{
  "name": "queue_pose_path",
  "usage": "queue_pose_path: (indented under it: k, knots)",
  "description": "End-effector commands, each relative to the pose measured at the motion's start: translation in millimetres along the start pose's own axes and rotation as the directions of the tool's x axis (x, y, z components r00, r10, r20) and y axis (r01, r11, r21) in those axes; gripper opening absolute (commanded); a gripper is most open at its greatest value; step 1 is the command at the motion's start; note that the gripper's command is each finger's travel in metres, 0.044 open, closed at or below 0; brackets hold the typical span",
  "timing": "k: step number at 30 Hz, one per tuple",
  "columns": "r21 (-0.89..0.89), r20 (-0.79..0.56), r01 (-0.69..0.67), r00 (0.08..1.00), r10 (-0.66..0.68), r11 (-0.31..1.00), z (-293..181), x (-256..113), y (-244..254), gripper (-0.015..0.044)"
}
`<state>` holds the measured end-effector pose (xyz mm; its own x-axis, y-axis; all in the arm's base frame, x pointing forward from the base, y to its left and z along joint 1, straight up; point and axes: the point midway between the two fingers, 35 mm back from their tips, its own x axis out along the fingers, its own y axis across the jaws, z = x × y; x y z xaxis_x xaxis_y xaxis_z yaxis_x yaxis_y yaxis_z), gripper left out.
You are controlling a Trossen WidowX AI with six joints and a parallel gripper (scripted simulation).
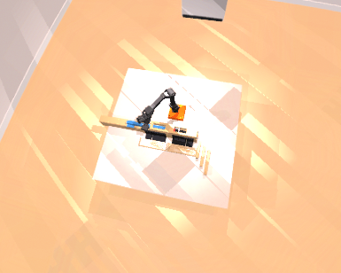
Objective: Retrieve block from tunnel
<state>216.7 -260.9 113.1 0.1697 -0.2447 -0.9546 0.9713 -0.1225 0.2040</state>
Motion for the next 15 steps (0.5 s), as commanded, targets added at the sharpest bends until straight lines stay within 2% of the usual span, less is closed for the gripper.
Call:
queue_pose_path:
  k: [1,10,11,12,15]
  knots:
    - [0.0,-0.001,0.0,1.0,0.0,1.0,2,-2,0,0.021]
    - [-0.002,-0.011,0.003,1.0,-0.003,1.0,8,-35,7,0.044]
    - [-0.002,-0.012,0.003,1.0,-0.003,1.0,8,-38,7,0.044]
    - [0.003,-0.013,0.012,1.0,-0.012,1.0,7,-24,4,0.044]
    - [-0.001,-0.01,0.007,1.0,-0.007,1.0,38,-24,6,0.044]
